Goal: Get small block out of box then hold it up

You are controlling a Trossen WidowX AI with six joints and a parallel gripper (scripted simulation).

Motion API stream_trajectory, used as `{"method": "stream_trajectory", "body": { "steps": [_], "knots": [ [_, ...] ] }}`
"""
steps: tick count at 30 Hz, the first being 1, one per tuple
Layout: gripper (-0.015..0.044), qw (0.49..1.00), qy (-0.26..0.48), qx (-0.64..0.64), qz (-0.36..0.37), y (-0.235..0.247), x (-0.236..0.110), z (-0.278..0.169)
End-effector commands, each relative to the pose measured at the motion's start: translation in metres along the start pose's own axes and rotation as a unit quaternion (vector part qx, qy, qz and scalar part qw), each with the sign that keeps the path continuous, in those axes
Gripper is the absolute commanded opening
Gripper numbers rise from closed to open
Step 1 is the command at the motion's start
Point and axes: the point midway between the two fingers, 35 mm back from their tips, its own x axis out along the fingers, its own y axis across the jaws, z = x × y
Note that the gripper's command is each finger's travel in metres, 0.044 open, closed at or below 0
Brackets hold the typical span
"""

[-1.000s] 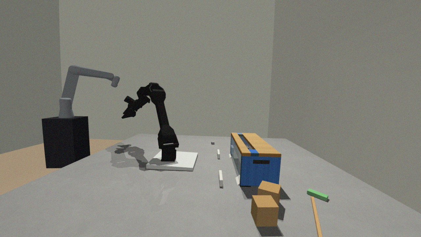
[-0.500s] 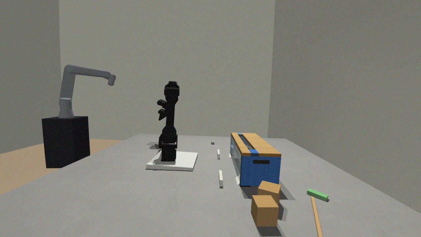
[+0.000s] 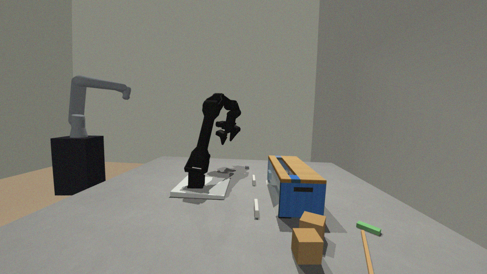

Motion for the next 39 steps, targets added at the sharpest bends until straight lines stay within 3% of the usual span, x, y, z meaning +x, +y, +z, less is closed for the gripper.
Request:
{"method": "stream_trajectory", "body": {
  "steps": [1, 11, 22, 27, 39],
  "knots": [
    [0.0400, 0.996, 0.061, 0.069, -0.008, -0.003, -0.020, -0.070],
    [0.0400, 0.951, 0.193, 0.241, -0.007, 0.033, -0.081, -0.224],
    [0.0400, 0.851, 0.320, 0.413, 0.047, 0.150, -0.160, -0.347],
    [0.0400, 0.800, 0.352, 0.478, 0.084, 0.207, -0.191, -0.375],
    [0.0400, 0.798, 0.353, 0.481, 0.086, 0.211, -0.186, -0.379]
  ]
}}
